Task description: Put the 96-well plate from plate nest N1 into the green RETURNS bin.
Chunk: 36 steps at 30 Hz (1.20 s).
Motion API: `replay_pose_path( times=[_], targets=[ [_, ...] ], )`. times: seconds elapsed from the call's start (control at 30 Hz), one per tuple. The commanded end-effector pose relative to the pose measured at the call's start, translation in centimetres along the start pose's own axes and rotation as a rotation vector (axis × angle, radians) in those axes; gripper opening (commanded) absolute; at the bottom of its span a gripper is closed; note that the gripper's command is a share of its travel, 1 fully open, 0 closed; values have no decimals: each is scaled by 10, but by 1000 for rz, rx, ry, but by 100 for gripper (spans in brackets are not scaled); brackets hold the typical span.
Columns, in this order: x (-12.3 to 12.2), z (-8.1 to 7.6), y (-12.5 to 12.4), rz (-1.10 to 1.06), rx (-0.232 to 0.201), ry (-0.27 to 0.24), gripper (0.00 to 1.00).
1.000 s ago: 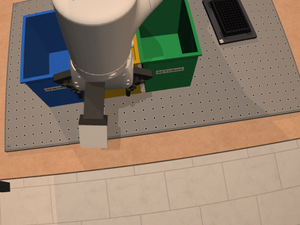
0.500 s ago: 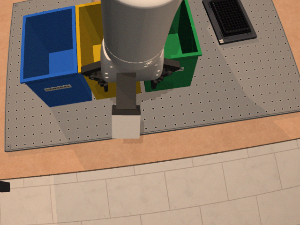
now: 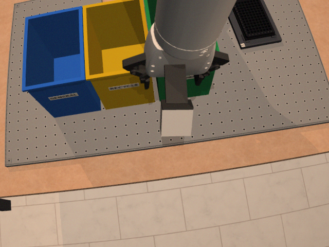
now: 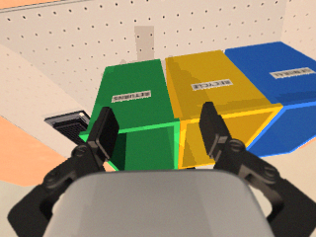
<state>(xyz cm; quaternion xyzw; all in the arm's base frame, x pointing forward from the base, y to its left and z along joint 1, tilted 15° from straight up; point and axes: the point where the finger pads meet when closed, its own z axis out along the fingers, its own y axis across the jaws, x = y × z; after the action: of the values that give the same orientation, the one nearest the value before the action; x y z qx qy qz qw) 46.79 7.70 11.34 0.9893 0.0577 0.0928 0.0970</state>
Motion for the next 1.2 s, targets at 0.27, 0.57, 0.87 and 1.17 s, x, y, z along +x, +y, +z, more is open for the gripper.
replay_pose_path(
  times=[0.27, 0.57, 0.87, 1.17],
  targets=[
    [-21, -8, -52, -12, 7, 15, 100],
    [-35, -12, -77, -21, 14, 21, 100],
    [-50, -16, -101, -30, 21, 27, 100],
    [-67, -20, -123, -39, 28, 33, 100]
  ],
)
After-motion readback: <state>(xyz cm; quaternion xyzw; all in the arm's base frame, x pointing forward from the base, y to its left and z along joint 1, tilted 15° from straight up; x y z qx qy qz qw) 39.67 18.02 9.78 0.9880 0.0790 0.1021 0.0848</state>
